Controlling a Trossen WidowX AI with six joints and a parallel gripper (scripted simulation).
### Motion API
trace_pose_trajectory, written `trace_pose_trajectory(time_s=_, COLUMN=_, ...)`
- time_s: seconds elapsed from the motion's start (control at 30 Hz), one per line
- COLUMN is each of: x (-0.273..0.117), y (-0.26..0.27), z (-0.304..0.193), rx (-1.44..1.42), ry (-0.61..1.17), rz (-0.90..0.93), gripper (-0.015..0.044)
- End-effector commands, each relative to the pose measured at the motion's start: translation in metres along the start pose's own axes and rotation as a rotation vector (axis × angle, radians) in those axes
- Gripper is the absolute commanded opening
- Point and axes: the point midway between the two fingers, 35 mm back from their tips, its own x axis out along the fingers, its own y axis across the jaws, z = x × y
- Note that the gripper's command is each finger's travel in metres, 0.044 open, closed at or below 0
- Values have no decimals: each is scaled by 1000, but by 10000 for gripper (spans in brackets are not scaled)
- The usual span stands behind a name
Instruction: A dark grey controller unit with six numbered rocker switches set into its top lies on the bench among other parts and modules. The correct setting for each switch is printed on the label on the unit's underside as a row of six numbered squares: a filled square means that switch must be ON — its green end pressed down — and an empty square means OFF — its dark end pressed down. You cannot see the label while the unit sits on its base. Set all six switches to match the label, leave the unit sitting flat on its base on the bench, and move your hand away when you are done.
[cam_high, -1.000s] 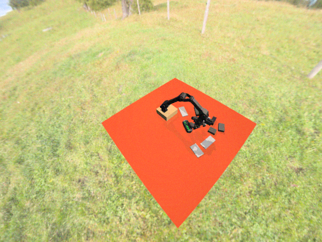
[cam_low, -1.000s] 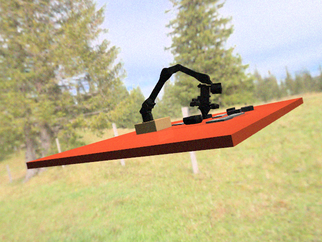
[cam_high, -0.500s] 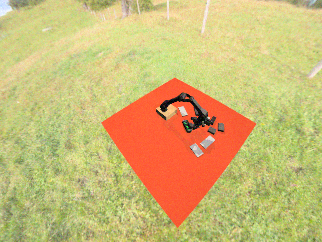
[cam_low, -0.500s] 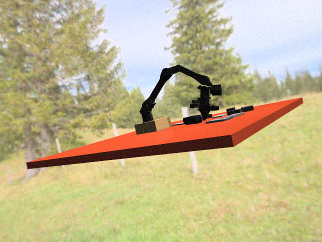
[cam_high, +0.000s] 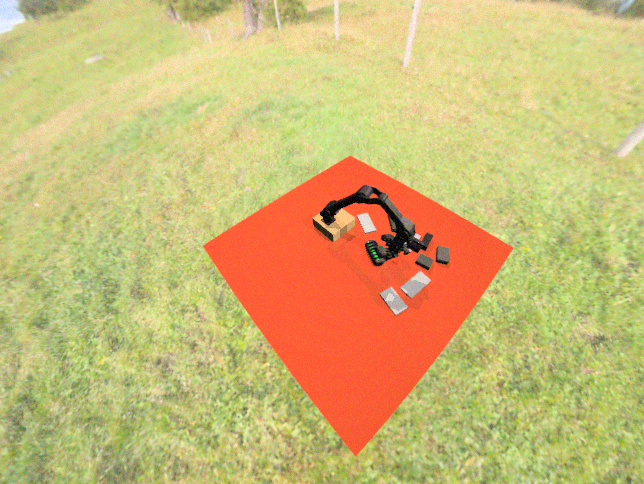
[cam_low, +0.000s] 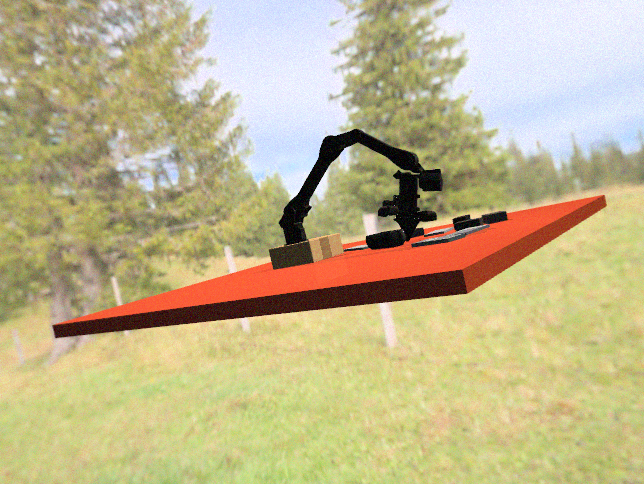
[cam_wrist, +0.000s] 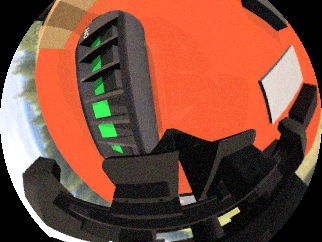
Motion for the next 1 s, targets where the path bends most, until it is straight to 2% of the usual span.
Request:
trace_pose_trajectory(time_s=0.0, x=1, y=2, z=1, rx=-3, ry=-1, rz=2, gripper=0)
trace_pose_trajectory(time_s=0.97, x=8, y=24, z=0, rx=-3, ry=-1, rz=4, gripper=0)
